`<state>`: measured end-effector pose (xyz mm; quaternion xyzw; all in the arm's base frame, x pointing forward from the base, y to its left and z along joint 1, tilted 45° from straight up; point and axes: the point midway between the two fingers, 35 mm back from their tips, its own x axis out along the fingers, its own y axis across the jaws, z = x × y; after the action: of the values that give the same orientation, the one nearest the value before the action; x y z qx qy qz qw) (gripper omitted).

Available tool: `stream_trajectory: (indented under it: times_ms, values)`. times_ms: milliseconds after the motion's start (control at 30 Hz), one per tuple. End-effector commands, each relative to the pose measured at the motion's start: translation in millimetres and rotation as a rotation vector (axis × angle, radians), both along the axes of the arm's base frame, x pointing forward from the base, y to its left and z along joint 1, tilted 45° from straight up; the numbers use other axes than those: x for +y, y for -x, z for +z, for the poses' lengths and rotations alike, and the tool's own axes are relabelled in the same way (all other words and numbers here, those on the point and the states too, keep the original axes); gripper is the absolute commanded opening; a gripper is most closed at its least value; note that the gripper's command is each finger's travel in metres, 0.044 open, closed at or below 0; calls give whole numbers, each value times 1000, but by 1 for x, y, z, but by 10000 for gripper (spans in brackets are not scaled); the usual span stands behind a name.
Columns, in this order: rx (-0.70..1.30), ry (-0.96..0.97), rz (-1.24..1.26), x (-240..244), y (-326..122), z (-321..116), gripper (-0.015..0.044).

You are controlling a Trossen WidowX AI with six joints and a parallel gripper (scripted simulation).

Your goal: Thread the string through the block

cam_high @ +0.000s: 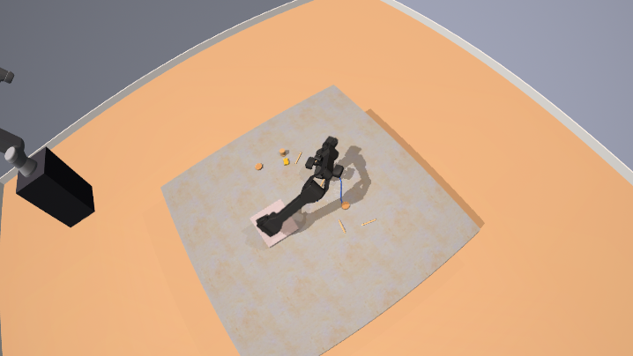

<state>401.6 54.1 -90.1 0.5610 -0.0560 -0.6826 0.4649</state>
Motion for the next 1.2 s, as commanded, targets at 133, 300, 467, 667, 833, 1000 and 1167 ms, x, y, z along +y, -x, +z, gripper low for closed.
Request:
stream_trajectory:
  times_ms: [133, 300, 467, 667, 833, 1000, 1167]
  values:
    - [-4, 4, 4, -5, 7, 6, 0]
    - [-4, 4, 4, -7, 12, 8, 0]
    - [-3, 4, 4, -10, 17, 9, 0]
    - [-3, 4, 4, -14, 24, 12, 0]
    - [-3, 4, 4, -16, 29, 14, 0]
    - [-2, 4, 4, -19, 35, 15, 0]
    - [-3, 4, 5, -22, 40, 18, 0]
